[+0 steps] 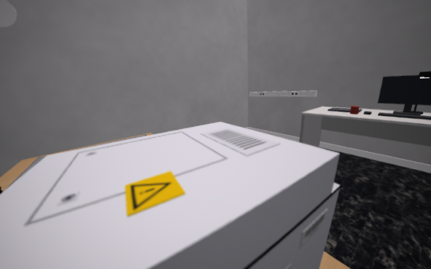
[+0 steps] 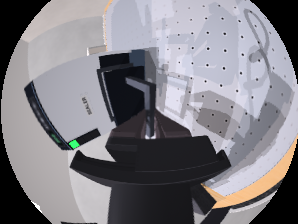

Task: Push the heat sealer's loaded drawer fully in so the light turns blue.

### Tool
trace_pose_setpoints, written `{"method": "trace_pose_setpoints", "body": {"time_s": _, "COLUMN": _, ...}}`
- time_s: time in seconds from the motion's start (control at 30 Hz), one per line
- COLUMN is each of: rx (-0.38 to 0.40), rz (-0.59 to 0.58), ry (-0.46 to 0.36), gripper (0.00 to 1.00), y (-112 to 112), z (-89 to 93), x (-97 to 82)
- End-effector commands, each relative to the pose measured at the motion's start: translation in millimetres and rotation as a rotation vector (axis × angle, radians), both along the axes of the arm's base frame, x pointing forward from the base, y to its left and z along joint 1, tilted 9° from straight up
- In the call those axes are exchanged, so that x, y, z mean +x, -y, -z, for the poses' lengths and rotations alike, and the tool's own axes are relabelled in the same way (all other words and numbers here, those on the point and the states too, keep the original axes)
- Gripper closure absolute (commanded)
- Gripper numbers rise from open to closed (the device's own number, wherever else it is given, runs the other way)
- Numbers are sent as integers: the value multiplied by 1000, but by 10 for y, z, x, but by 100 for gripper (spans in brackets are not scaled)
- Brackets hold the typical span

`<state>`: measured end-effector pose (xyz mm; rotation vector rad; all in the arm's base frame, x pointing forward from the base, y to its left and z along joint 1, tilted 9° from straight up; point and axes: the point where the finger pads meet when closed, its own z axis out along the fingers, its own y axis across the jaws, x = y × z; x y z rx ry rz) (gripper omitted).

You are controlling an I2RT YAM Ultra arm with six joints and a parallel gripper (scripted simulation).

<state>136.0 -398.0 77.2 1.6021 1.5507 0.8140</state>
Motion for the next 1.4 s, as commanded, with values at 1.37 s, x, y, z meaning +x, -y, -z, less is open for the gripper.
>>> {"method": "trace_pose_setpoints", "body": {"time_s": 1.37, "rx": -26, "rz": 17, "ry": -4, "gripper": 100, "y": 29, "z": -109, "x": 184}}
